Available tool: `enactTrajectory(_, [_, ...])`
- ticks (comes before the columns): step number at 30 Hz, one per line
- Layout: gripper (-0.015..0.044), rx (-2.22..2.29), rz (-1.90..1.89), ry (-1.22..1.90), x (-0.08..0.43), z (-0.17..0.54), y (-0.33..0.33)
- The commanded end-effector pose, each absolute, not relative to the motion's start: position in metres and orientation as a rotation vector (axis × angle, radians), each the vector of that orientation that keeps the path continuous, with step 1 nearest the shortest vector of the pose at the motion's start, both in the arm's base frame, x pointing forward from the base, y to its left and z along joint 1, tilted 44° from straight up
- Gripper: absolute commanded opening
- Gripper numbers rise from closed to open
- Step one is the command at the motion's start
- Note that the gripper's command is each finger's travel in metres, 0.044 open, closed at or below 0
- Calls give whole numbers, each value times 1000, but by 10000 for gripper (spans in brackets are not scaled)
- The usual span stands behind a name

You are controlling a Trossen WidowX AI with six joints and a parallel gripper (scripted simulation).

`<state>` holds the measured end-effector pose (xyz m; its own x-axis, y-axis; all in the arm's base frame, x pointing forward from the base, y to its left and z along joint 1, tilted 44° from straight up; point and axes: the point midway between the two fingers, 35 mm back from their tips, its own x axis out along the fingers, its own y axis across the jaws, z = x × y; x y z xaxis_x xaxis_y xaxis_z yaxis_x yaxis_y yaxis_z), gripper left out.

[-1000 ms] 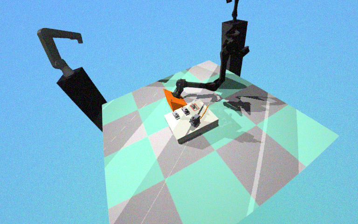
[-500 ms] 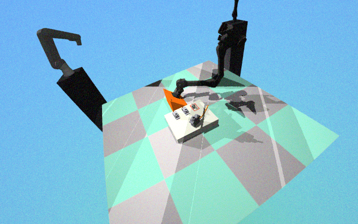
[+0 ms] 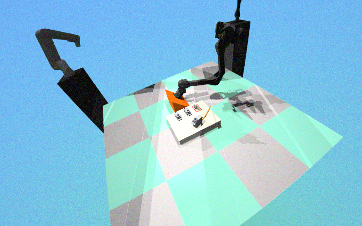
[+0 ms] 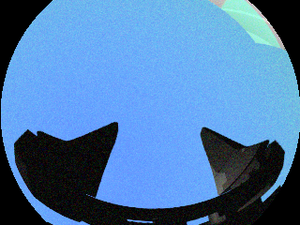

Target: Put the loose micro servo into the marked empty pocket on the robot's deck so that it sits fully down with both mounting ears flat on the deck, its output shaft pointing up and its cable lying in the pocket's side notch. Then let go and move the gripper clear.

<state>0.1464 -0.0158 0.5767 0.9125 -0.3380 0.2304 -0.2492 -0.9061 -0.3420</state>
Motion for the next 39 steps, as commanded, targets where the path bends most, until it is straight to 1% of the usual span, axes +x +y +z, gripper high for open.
enactTrajectory(1, [440,-2702,-427,408,143,578,-27])
enactTrajectory(15, [440,-2372,-464,263,135,577,-66])
enactTrajectory(39, [440,-2031,-476,131,140,569,-111])
